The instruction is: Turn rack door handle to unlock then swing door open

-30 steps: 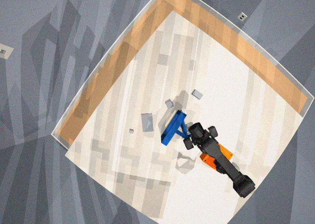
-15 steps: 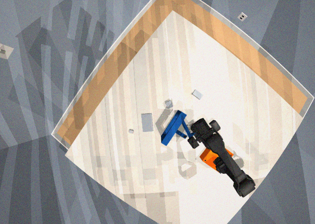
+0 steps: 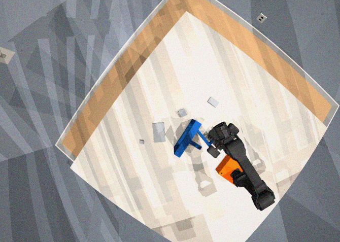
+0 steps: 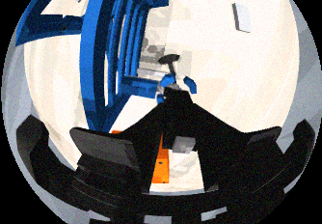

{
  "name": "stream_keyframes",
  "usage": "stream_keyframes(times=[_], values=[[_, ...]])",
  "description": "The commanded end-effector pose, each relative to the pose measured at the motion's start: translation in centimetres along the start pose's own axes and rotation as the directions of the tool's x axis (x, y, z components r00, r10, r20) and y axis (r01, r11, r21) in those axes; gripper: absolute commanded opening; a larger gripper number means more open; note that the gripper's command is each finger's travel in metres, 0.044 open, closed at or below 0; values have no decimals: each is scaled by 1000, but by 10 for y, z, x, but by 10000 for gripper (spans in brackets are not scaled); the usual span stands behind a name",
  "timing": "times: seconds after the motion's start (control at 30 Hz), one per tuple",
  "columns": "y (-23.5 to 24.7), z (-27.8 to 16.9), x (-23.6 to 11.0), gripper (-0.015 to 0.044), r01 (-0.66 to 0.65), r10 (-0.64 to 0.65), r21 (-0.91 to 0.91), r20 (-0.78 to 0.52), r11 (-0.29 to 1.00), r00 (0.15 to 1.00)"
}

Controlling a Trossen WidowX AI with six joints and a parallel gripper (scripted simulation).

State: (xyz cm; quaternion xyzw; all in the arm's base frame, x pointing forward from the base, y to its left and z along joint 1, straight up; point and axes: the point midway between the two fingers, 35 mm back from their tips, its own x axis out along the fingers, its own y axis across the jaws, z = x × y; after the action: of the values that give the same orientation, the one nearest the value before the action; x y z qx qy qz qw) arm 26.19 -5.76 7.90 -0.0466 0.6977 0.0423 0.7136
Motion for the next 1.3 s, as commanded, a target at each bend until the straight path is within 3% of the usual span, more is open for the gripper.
stream_keyframes(times=[0.0,0.53,1.03,1.27], values=[[-7,3,0,10,-1,1,-74,-4,997,1000],[-36,17,0,10,1,-2,-313,-3,950,1000],[-37,17,0,10,1,-2,-323,-3,946,1000],[-37,17,0,194,1,-2,-323,-3,946,1000]])
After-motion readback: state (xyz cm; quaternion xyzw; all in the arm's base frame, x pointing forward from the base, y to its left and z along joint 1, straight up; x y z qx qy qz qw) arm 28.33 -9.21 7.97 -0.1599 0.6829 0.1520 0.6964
